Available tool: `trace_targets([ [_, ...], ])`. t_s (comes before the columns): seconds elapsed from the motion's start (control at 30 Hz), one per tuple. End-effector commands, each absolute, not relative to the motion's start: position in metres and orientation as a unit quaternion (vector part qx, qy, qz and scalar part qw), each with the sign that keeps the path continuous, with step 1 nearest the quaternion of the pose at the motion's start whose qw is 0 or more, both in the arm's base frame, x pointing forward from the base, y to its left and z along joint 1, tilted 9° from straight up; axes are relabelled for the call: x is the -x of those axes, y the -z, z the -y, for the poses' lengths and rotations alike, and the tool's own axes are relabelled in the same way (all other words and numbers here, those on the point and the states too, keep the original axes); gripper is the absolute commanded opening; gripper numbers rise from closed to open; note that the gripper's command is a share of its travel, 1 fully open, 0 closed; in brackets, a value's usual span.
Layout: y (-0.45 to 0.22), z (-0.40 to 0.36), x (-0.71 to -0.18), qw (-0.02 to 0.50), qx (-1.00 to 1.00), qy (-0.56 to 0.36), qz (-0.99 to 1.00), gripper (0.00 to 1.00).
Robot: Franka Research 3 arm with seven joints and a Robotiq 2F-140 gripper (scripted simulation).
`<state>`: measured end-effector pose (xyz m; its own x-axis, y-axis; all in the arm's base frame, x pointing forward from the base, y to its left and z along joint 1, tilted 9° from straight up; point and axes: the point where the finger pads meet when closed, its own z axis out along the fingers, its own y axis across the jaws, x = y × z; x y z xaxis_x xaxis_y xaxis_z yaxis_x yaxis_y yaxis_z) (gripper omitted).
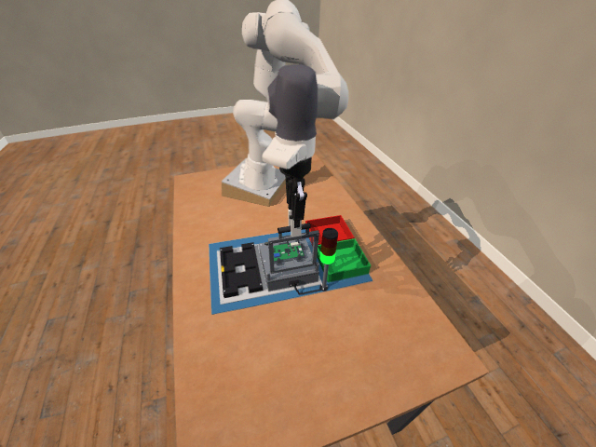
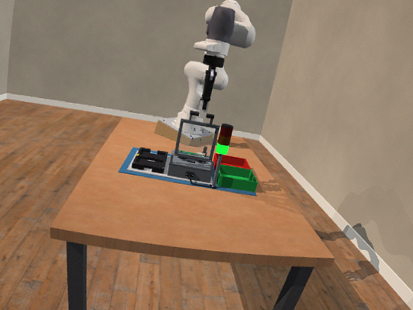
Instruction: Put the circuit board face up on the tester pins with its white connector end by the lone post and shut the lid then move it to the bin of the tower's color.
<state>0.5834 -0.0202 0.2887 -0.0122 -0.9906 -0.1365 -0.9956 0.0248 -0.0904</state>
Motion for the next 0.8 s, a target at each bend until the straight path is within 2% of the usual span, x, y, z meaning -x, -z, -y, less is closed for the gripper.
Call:
trace_targets([
  [0.0, -0.2881, 0.0194, -0.5836, 0.081, 0.698, -0.015, -0.711, 0.16],
  [0.77, -0.2853, 0.0196, -0.5810, 0.081, 0.698, -0.015, -0.711, 0.16],
])
